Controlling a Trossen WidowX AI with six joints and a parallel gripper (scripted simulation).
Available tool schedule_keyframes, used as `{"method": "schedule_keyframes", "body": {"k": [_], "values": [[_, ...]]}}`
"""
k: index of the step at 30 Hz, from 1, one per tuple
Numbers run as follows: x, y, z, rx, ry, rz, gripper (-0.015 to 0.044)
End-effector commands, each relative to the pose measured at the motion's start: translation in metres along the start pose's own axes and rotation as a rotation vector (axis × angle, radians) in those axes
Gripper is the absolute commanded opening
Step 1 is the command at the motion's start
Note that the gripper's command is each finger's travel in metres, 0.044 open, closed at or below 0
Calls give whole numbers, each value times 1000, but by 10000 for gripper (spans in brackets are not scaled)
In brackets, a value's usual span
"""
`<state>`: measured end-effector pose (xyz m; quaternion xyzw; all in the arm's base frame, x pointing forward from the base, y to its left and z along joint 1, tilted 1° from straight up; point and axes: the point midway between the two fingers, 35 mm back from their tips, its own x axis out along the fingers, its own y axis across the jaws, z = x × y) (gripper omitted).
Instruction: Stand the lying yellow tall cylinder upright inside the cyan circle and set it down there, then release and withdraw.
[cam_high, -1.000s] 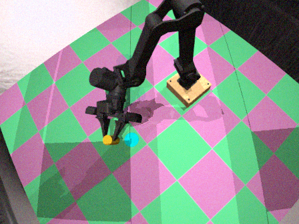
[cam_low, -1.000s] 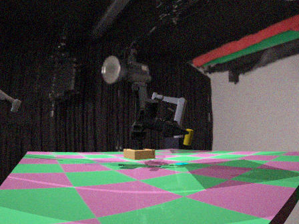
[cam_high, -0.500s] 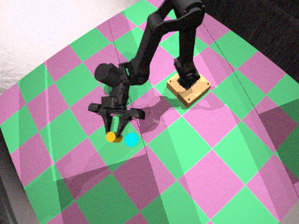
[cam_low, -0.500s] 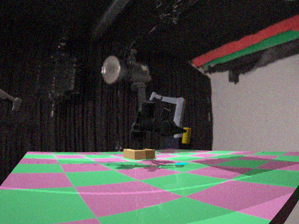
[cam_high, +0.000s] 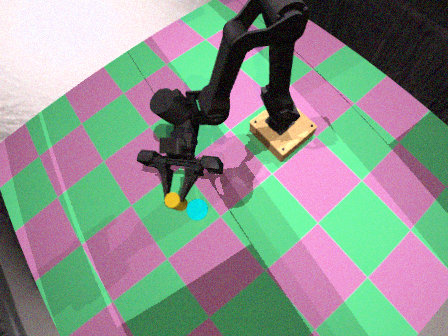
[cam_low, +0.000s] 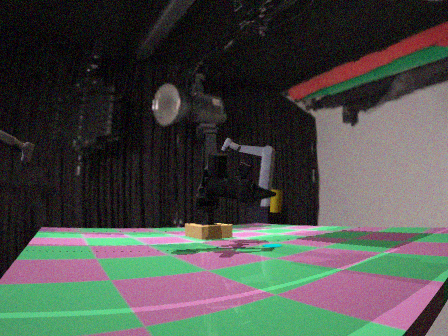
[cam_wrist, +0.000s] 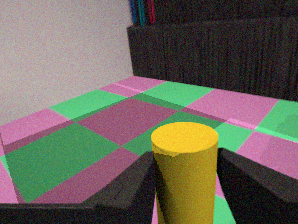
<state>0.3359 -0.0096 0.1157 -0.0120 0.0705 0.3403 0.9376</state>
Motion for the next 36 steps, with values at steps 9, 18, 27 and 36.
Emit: {"method": "schedule_keyframes", "body": {"k": [9, 18, 27, 36], "values": [[-10, 13, 1, -26, -39, 29, 105], [-15, 19, 2, -42, -56, 41, 105], [-15, 19, 2, -42, -56, 41, 105], [-13, 17, -6, -53, -55, 41, 105]]}}
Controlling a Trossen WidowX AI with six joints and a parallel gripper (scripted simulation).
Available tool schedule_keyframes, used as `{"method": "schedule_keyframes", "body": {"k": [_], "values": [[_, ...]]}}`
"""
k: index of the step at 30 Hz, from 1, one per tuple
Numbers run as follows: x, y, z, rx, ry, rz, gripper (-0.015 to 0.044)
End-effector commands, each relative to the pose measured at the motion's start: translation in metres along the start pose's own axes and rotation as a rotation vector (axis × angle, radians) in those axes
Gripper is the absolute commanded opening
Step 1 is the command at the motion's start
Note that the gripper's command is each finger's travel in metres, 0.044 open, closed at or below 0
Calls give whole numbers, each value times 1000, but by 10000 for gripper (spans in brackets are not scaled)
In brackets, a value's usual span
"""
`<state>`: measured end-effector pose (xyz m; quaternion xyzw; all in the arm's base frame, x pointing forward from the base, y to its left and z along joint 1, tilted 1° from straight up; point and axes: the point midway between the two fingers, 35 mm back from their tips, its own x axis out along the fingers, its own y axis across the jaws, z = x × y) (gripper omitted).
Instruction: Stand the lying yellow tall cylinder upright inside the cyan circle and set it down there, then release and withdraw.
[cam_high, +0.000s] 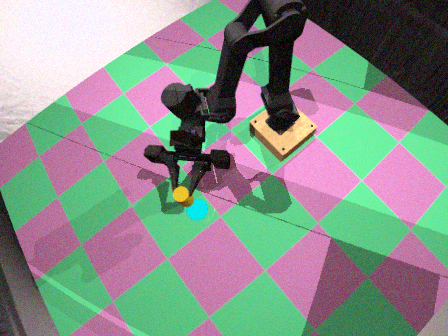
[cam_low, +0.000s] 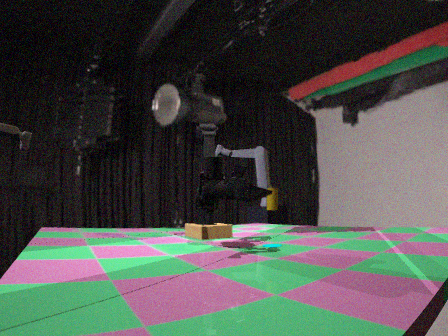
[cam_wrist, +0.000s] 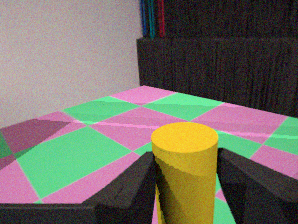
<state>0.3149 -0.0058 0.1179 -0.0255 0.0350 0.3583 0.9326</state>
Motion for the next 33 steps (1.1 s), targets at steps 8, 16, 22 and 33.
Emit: {"method": "schedule_keyframes", "body": {"k": [8, 16, 22, 33], "values": [[3, -2, -24, -25, 4, 9, 105], [5, -3, -42, -50, 7, 11, 105], [6, -2, -56, -68, 9, 13, 105], [7, 3, -82, -101, 12, 16, 105]]}}
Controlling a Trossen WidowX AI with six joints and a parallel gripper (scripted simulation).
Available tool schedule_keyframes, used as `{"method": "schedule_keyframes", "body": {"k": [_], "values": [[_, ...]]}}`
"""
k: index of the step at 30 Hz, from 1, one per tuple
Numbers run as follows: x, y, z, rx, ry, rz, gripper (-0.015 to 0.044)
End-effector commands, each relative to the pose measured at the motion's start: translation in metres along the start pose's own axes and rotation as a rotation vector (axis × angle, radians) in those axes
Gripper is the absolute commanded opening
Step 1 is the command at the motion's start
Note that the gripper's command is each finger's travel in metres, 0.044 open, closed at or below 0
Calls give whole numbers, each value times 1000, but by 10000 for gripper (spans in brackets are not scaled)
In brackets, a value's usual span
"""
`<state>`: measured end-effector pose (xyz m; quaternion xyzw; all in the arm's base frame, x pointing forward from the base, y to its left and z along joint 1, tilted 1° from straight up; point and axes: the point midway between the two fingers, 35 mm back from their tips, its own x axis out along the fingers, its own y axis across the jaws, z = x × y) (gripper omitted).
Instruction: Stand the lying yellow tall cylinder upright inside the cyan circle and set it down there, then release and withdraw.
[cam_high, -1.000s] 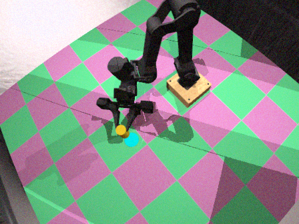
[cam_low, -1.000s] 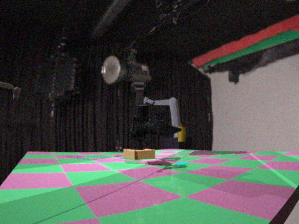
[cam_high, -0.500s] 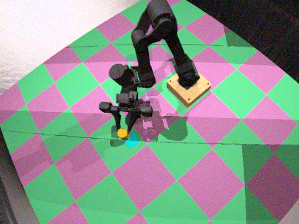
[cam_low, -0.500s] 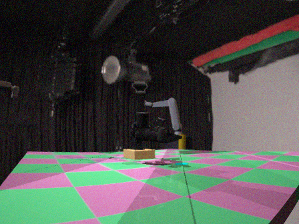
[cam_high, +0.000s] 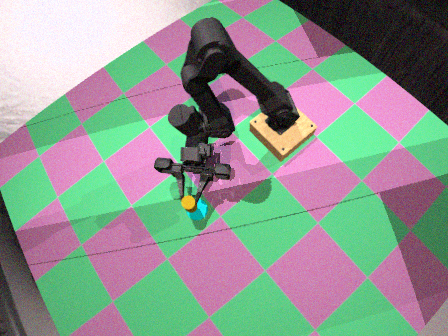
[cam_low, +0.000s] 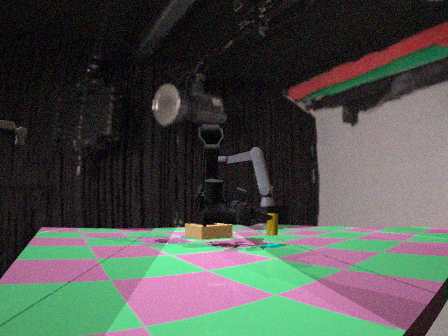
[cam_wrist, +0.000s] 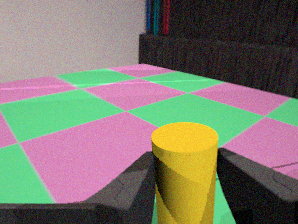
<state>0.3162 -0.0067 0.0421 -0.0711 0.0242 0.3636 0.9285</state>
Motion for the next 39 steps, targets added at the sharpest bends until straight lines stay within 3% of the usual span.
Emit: {"method": "schedule_keyframes", "body": {"k": [1, 21, 32, 39], "values": [[0, 4, -8, -11, -1, 8, 105], [3, 12, -25, -15, 20, 21, 105], [3, 12, -25, -15, 20, 21, 394], [3, 10, -19, -6, 17, 19, 400]]}}
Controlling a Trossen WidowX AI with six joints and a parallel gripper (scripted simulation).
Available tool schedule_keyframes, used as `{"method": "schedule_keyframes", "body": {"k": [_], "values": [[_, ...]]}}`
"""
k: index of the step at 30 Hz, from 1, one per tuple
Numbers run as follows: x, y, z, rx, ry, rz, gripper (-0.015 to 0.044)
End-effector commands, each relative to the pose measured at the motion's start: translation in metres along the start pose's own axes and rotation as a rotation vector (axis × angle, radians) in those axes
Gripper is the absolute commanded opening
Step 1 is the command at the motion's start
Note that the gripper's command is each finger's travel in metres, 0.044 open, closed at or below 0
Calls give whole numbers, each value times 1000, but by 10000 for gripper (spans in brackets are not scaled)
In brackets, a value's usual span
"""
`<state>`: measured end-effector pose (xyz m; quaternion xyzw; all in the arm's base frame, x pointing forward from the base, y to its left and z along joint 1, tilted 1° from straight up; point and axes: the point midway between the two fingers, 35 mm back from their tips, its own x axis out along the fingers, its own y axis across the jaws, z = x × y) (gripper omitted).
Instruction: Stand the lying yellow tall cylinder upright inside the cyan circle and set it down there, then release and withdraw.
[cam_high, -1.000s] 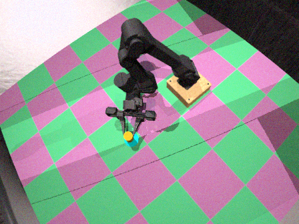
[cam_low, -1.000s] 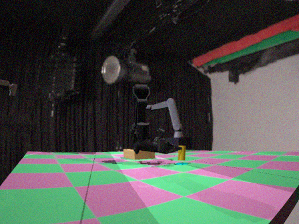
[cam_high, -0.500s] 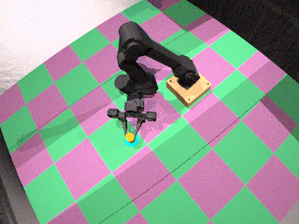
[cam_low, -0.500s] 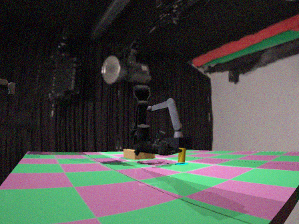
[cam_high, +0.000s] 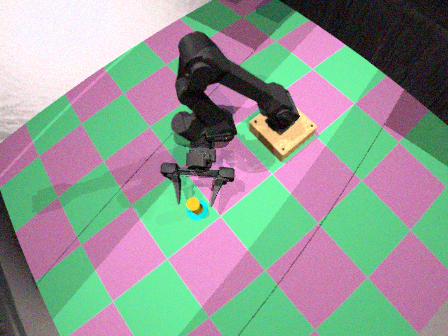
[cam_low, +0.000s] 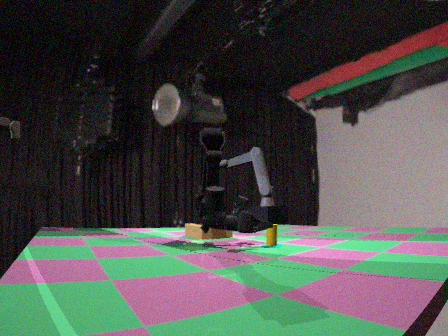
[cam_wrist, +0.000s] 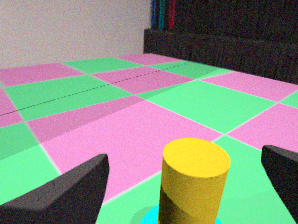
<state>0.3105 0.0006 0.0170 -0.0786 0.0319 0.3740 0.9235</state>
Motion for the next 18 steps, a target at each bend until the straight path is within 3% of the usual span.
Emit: {"method": "schedule_keyframes", "body": {"k": [1, 18], "values": [[-1, -4, 8, 9, -3, -6, 400], [-10, -16, 76, 105, -29, -24, 400]]}}
